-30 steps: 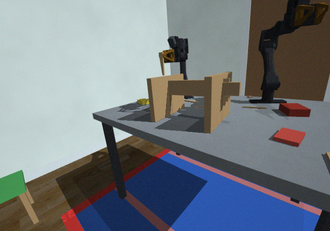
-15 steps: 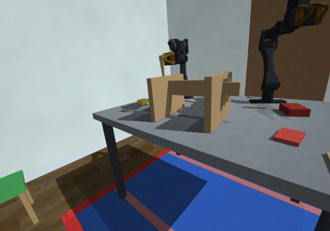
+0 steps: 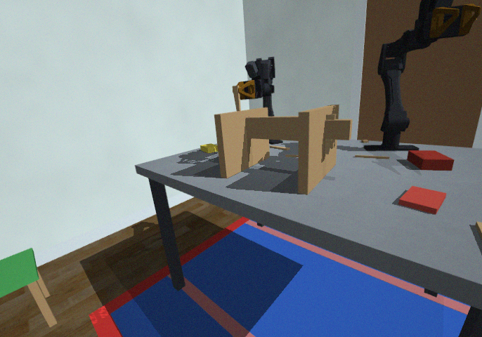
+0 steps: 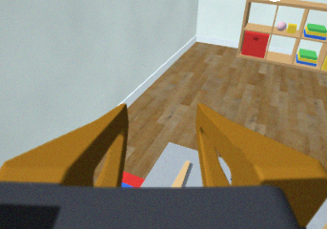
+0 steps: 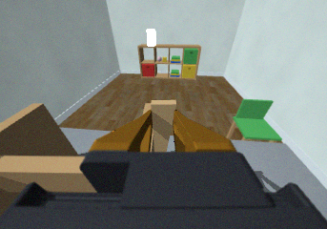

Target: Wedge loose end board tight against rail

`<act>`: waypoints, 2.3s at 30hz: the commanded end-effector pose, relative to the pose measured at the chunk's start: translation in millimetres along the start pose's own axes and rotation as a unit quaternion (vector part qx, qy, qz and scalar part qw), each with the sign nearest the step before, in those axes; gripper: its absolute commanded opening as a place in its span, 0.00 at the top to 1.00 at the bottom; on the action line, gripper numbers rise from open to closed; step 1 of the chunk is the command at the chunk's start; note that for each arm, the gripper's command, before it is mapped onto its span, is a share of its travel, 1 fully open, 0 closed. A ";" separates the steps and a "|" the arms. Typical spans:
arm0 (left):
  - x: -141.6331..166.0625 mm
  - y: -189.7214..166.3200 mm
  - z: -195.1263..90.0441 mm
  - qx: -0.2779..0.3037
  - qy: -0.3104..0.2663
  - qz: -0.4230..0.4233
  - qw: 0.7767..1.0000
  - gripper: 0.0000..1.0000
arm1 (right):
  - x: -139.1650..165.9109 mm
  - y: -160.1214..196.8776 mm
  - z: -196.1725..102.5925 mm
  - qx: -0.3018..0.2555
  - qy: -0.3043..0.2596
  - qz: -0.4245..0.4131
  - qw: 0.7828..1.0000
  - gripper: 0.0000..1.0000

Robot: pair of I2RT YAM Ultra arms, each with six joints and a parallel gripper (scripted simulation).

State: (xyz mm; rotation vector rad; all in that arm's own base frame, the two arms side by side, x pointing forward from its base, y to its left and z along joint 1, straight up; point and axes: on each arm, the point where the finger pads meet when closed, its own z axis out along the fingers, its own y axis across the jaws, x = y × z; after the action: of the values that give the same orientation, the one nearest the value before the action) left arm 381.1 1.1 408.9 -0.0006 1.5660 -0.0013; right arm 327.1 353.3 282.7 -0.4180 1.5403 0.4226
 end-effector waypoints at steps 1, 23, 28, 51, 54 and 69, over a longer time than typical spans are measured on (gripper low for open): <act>-24.0 -1.5 -3.4 0.001 -0.030 0.002 1.000 0.60 | -38.1 0.0 -6.7 0.000 -0.053 0.028 0.998 0.98; -24.0 -1.5 -3.4 0.001 -0.030 0.002 1.000 0.60 | -29.5 2.7 -3.0 -0.003 -0.048 0.025 0.999 0.98; -24.0 -1.5 -3.4 0.001 -0.030 0.002 1.000 0.60 | -17.5 0.6 -0.9 0.000 -0.038 0.020 0.999 0.98; -24.0 -1.5 -3.4 0.001 -0.030 0.002 1.000 0.60 | -6.4 -0.9 -1.7 0.000 -0.027 0.016 1.000 0.98; -24.0 -1.5 -3.4 0.001 -0.030 0.002 1.000 0.60 | -12.1 0.3 0.2 0.000 -0.033 0.019 0.999 0.98; -24.0 -1.5 -3.4 0.001 -0.030 0.002 1.000 0.60 | -4.6 -1.7 -4.3 0.003 -0.039 0.024 0.999 0.98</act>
State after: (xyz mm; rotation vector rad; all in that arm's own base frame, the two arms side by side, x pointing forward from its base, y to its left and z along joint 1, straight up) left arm 381.1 1.1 408.9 -0.0006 1.5660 -0.0013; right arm 327.2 353.0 259.3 -0.4203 1.5490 0.4175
